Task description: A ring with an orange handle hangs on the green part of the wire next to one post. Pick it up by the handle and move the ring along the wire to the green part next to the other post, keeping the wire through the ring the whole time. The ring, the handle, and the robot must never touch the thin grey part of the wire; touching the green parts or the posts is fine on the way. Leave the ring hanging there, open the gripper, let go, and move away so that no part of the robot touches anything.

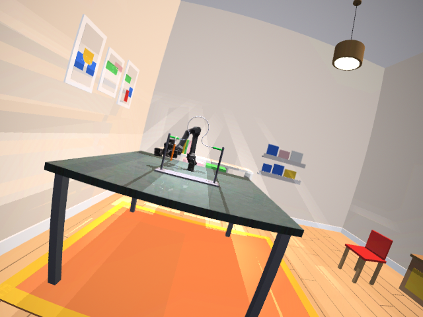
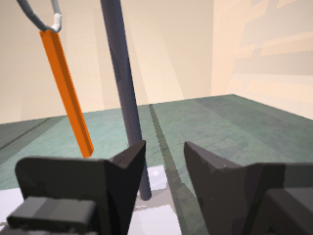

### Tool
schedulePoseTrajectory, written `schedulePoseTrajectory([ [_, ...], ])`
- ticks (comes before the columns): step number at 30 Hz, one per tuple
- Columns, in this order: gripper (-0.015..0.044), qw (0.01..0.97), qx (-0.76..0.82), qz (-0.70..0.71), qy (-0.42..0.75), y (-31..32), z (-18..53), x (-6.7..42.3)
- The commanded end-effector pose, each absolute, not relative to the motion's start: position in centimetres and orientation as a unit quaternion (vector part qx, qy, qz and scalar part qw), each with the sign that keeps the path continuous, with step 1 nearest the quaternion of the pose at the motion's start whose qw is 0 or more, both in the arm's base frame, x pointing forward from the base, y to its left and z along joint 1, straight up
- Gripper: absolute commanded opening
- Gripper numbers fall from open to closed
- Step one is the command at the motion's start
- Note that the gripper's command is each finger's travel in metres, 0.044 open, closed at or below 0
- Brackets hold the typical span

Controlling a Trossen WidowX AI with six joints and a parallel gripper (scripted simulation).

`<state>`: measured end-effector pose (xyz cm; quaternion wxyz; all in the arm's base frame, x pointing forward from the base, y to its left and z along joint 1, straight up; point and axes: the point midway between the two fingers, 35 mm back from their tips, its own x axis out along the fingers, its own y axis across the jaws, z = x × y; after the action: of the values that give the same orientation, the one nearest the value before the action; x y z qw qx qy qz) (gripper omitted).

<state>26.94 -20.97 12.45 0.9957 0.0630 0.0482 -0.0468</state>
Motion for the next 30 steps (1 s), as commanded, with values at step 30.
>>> schedulePoseTrajectory([
  [30, 0.016, 0.999, -0.01, 0.017, 0.039, -13.3, 12.6, 26.1],
])
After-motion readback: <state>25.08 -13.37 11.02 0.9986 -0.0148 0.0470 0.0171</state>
